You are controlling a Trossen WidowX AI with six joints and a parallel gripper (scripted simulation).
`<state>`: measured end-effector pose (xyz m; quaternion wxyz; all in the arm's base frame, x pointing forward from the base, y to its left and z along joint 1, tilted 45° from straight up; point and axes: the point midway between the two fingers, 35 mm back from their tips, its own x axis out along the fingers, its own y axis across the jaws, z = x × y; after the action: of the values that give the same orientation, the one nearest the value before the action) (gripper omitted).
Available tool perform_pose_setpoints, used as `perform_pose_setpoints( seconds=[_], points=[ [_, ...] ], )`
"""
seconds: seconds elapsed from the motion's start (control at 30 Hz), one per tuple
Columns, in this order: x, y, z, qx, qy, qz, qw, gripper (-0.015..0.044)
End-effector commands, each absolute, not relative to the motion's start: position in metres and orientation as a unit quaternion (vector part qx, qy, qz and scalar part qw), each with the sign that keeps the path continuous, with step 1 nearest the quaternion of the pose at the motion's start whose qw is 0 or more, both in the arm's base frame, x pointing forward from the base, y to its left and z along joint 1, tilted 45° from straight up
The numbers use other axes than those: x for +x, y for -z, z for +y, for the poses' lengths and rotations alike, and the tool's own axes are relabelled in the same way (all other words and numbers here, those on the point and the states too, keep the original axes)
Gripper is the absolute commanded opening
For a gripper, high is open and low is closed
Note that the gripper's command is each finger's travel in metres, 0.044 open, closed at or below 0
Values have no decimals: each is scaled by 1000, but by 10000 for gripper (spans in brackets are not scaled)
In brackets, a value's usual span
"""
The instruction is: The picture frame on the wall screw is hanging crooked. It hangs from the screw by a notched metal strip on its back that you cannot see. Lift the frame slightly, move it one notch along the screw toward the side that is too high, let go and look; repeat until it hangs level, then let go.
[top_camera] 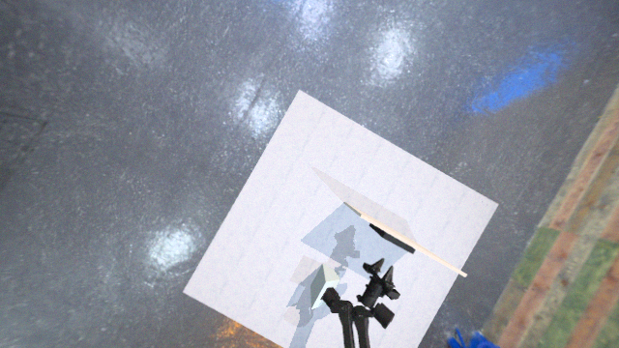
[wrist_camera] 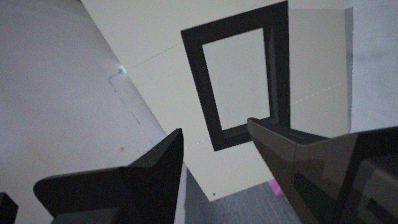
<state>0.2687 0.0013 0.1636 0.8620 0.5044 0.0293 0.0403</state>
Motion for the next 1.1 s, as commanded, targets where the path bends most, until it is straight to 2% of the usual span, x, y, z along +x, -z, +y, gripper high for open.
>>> perform_pose_setpoints(
  seconds=[0.0,0.33,1.07],
  points=[
    [268,-171,6,504,-41,26,863,260],
    [234,-205,35,519,-44,18,853,260],
    [234,-206,35,520,-44,17,853,260]
  ],
)
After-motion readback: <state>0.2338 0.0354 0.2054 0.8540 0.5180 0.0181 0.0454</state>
